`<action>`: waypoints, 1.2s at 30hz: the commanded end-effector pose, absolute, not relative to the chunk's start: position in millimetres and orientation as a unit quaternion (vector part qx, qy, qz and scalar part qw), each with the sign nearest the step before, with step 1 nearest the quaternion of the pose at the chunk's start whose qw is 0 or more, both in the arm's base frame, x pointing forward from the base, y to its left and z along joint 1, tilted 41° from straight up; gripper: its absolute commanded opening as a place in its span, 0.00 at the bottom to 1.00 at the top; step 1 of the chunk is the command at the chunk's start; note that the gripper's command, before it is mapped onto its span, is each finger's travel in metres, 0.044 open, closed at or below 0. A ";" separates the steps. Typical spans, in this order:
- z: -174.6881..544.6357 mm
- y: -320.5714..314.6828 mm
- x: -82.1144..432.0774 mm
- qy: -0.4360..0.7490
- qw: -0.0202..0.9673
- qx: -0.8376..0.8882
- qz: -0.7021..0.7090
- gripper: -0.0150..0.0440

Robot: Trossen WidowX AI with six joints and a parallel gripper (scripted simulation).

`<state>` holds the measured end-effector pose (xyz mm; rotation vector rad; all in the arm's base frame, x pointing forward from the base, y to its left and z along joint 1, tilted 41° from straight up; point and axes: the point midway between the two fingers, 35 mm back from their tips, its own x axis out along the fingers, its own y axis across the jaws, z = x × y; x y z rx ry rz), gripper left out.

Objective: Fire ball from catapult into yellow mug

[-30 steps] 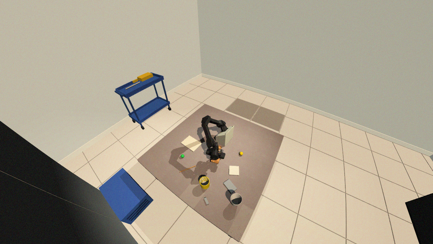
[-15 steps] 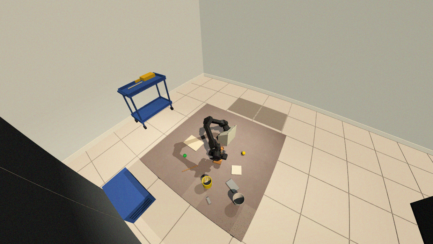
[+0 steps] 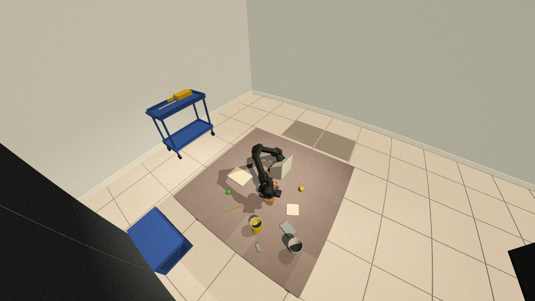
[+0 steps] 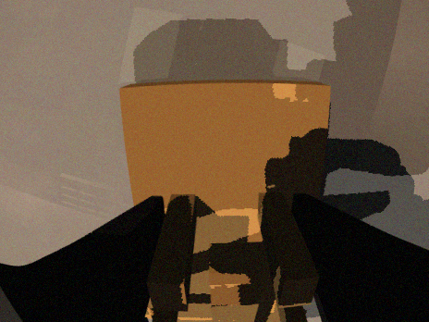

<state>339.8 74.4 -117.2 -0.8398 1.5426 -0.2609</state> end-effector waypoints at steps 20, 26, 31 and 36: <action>-52.1 132.5 334.9 0.673 0.632 -0.369 -0.110 1.00; -45.6 135.1 330.9 0.671 0.633 -0.369 -0.110 1.00; -79.5 106.5 334.2 0.671 0.633 -0.370 -0.111 1.00; -81.2 105.2 334.5 0.671 0.633 -0.370 -0.111 1.00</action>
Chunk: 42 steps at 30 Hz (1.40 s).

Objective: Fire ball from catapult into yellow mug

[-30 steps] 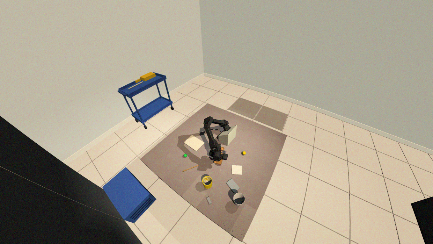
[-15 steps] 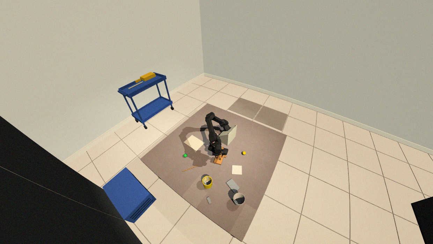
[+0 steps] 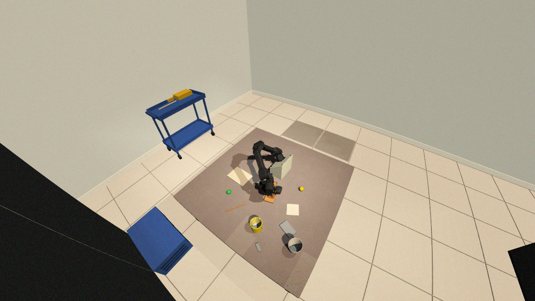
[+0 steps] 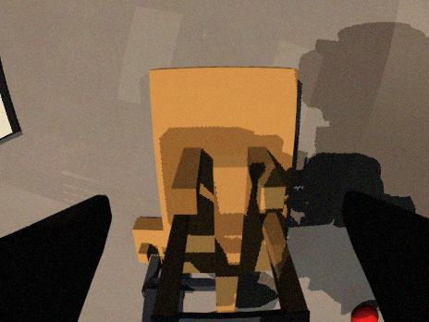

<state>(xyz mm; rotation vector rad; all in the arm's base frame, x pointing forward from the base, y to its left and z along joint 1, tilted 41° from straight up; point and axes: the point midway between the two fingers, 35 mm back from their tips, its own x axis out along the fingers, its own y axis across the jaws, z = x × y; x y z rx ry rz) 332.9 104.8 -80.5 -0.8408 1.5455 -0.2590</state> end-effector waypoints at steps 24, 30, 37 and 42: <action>-111.2 80.1 338.0 0.671 0.633 -0.370 -0.111 1.00; -118.3 73.6 338.2 0.671 0.633 -0.371 -0.111 1.00; -118.0 74.7 338.7 0.670 0.635 -0.368 -0.112 0.82; -118.0 74.7 338.7 0.670 0.635 -0.368 -0.112 0.60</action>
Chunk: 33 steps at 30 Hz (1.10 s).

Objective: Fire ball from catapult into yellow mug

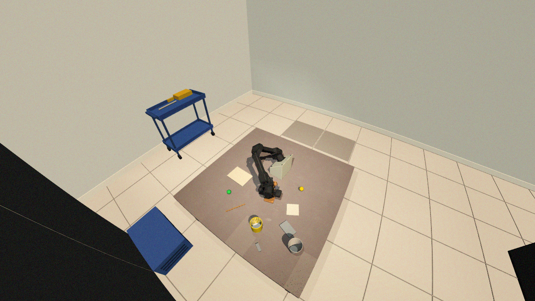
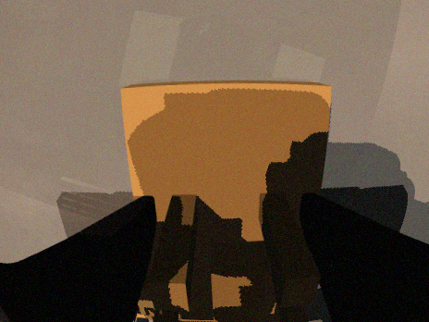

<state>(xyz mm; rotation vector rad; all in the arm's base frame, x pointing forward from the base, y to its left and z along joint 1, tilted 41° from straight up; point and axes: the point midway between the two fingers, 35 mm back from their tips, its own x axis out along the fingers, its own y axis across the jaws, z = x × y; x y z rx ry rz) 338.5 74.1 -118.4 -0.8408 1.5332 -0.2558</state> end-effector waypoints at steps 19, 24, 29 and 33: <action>-81.7 105.0 336.8 0.671 0.634 -0.368 -0.111 0.25; -87.6 100.3 337.9 0.671 0.634 -0.369 -0.111 0.25; -93.9 95.1 338.9 0.671 0.634 -0.369 -0.111 0.25; -98.9 90.9 339.6 0.671 0.634 -0.369 -0.111 0.25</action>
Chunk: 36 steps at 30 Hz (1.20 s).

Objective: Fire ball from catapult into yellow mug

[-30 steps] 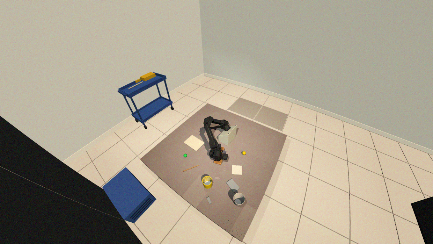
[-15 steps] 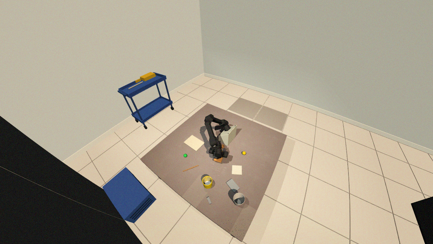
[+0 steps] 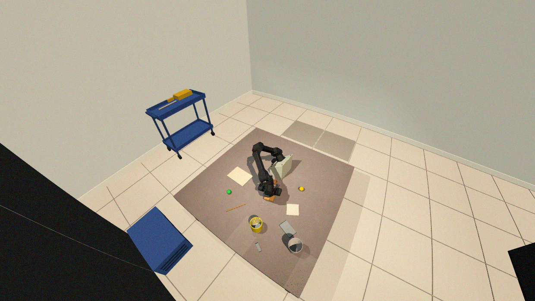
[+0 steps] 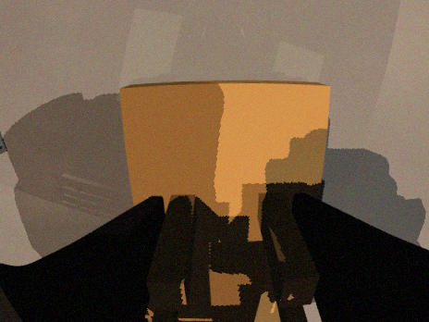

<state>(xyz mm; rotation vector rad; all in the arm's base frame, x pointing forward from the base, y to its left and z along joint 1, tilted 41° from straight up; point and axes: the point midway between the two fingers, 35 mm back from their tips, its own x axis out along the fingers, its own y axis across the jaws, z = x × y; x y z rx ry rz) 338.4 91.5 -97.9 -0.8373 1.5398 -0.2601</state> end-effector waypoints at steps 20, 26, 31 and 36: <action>-116.1 75.6 340.1 0.673 0.632 -0.367 -0.114 0.25; -116.1 75.6 340.1 0.673 0.632 -0.367 -0.114 0.48; -116.1 75.6 340.1 0.673 0.632 -0.367 -0.114 0.70; -108.8 82.8 340.6 0.673 0.633 -0.366 -0.113 0.92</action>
